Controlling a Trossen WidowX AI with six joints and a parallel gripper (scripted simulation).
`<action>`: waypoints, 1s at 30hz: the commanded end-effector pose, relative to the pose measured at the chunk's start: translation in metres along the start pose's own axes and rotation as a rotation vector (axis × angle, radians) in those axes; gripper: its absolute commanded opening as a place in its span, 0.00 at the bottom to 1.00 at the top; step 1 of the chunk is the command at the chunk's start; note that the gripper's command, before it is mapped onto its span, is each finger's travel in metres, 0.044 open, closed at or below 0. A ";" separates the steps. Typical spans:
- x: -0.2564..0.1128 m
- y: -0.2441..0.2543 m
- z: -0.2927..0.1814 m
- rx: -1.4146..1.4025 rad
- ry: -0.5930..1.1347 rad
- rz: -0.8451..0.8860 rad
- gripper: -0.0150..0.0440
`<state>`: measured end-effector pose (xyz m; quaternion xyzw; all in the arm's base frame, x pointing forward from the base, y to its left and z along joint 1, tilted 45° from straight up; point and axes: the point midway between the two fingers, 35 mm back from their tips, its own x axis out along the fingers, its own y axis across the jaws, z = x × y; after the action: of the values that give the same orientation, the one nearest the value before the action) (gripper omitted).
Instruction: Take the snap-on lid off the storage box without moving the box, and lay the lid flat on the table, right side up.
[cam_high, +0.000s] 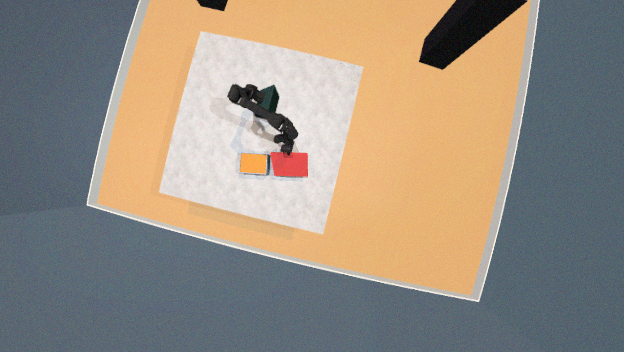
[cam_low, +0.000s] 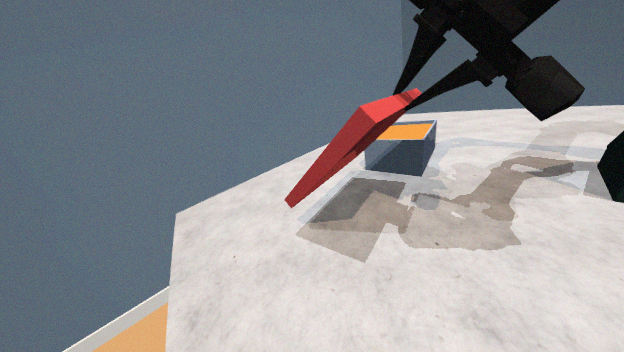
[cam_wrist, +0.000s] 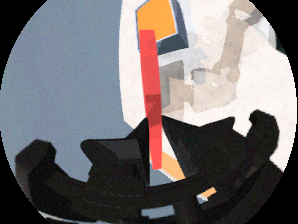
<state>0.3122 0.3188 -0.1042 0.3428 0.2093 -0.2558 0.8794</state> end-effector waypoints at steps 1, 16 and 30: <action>0.002 -0.002 0.000 -0.001 0.000 0.003 0.25; 0.010 -0.011 0.000 -0.001 -0.001 0.003 0.25; 0.017 -0.020 0.000 -0.001 -0.001 0.004 0.25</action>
<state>0.3137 0.3020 -0.1215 0.3424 0.2080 -0.2557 0.8798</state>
